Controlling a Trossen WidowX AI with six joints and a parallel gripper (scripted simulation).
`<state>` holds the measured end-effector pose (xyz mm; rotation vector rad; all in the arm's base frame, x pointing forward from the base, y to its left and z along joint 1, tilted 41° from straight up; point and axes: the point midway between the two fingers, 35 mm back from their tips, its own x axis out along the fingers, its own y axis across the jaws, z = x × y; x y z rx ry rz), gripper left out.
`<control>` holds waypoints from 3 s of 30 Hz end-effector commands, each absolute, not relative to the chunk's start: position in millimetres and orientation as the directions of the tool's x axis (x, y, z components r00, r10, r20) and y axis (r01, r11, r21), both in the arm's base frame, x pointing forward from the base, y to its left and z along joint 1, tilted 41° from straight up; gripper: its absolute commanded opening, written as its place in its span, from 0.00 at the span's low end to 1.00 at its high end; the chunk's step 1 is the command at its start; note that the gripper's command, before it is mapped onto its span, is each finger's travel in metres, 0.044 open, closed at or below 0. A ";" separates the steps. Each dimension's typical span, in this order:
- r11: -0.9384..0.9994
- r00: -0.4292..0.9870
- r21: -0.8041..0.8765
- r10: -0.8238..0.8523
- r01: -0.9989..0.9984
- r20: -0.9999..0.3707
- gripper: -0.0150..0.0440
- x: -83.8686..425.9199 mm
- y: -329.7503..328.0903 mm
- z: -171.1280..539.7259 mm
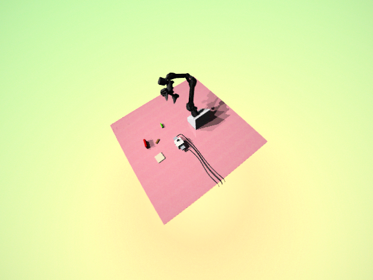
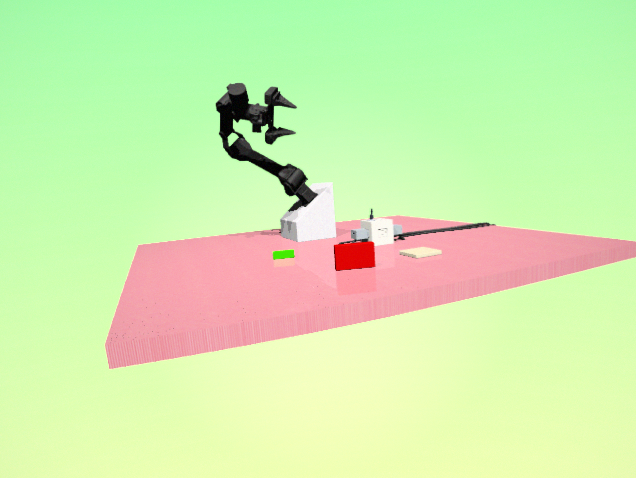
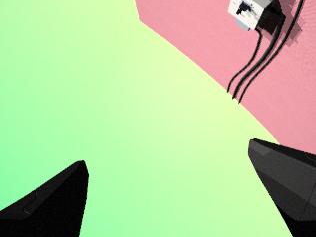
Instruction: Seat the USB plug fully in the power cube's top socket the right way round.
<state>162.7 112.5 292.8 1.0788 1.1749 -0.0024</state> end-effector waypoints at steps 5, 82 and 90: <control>0.478 0.291 0.356 0.208 0.803 -0.934 1.00 237.4 131.9 209.1; 0.111 0.128 0.074 -0.634 0.991 -0.762 0.69 294.6 121.4 -53.7; 0.111 0.128 0.074 -0.634 0.991 -0.762 0.33 294.6 121.4 -53.7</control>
